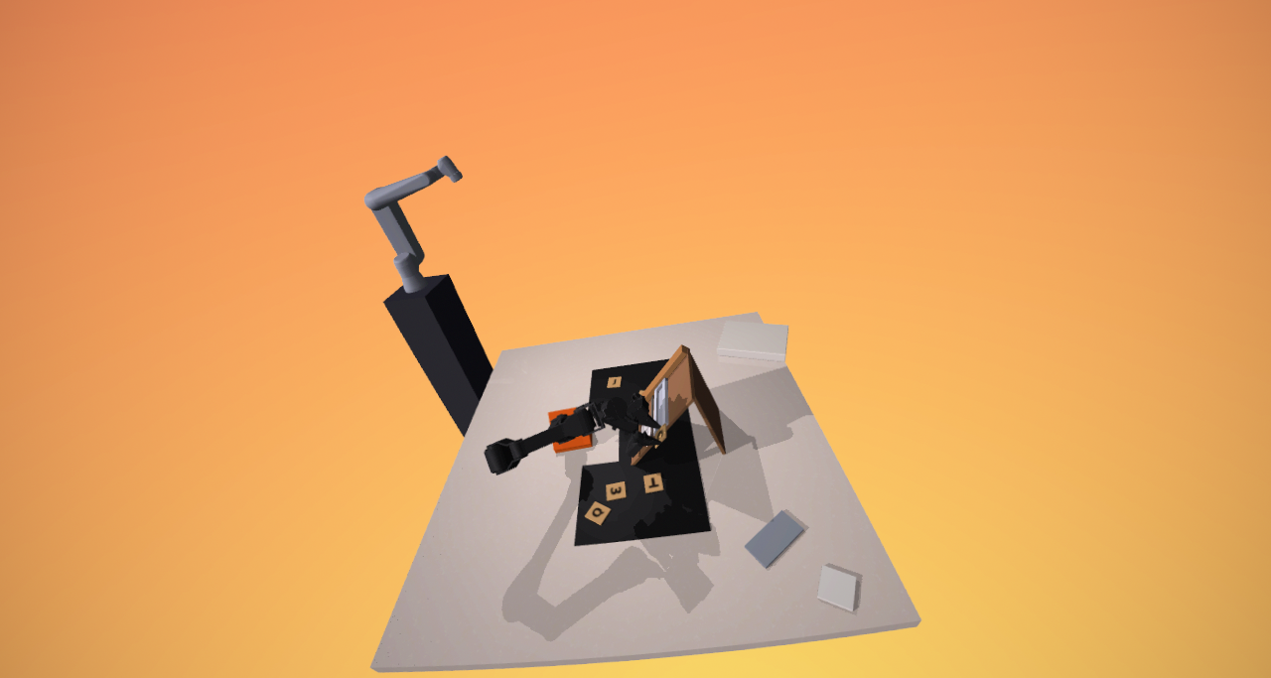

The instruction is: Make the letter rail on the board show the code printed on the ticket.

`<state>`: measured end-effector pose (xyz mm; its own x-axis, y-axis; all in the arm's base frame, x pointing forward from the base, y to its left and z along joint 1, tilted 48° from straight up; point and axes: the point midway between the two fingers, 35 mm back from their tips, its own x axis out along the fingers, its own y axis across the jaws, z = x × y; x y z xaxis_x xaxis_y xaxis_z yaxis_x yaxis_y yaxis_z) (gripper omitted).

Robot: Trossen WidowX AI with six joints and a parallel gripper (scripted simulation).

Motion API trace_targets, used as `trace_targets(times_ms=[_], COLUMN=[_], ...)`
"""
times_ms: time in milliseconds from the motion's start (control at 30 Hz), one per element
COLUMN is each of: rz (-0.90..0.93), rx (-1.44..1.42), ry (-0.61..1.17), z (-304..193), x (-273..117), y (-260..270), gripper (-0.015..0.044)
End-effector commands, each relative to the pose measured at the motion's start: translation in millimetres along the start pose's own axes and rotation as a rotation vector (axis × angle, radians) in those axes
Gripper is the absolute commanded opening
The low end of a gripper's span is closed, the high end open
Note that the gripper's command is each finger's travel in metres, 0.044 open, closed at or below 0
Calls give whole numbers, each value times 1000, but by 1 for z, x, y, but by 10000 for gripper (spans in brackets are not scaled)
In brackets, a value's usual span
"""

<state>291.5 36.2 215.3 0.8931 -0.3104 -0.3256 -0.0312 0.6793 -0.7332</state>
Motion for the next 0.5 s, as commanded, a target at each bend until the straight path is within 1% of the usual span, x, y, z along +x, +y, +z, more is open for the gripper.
trace_targets(times_ms=[0,467], rz=[-2,-1], rx=[6,6], ry=[-1,-1], z=[0,0], x=[0,0], y=[3,10], gripper=[0,0])
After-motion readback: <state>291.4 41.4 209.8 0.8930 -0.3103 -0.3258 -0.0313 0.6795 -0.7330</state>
